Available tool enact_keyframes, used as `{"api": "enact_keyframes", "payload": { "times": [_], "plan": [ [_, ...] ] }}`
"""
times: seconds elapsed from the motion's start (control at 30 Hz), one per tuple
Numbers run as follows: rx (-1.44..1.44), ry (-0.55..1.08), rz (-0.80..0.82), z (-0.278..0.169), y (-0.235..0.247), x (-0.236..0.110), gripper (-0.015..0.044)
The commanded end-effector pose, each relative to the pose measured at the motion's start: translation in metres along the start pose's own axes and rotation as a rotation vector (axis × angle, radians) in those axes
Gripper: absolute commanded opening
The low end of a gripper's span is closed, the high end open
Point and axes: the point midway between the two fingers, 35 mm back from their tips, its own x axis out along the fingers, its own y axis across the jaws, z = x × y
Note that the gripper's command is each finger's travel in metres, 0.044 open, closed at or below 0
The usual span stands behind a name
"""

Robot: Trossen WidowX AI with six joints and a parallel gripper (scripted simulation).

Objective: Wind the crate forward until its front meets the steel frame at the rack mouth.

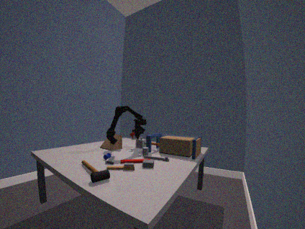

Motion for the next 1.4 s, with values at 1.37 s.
{"api": "enact_keyframes", "payload": {
  "times": [1.37],
  "plan": [
    [0.085,0.079,0.015,0.0054,0.0029,0.0005,0.0]
  ]
}}
